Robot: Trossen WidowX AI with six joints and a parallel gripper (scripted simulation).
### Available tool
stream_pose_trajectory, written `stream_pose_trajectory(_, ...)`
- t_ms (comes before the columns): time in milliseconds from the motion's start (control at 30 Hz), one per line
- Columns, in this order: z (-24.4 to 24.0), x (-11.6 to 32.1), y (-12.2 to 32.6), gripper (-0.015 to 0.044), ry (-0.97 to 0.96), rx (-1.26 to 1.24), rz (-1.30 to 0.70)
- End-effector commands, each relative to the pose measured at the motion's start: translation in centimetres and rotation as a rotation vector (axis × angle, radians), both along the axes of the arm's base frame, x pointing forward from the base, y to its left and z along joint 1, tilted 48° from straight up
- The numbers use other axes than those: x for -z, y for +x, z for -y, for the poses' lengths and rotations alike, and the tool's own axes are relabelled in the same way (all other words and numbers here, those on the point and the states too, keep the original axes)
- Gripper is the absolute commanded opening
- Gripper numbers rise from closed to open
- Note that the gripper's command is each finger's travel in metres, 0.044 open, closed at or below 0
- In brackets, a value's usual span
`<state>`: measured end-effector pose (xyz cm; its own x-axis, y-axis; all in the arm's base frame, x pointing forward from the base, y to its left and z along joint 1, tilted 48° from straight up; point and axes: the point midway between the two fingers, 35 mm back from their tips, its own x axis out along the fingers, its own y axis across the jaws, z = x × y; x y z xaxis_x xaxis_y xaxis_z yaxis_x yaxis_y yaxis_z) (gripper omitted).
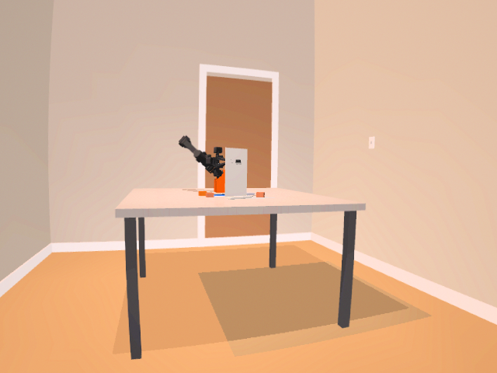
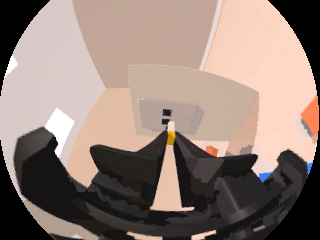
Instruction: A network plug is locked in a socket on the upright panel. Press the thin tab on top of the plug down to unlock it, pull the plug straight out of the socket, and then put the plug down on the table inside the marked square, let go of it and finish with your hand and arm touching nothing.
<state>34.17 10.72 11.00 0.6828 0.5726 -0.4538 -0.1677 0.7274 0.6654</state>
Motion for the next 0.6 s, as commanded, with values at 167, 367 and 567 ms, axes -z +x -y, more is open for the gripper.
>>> stream_pose_trajectory(167,0.20,-0.17,-0.46,0.0000,0.000,-0.004,0.001)
stream_pose_trajectory(367,0.35,-0.27,-0.70,0.0000,0.000,-0.004,0.001)
stream_pose_trajectory(567,-0.43,-1.03,-1.00,0.0000,-0.001,-0.001,-0.001)
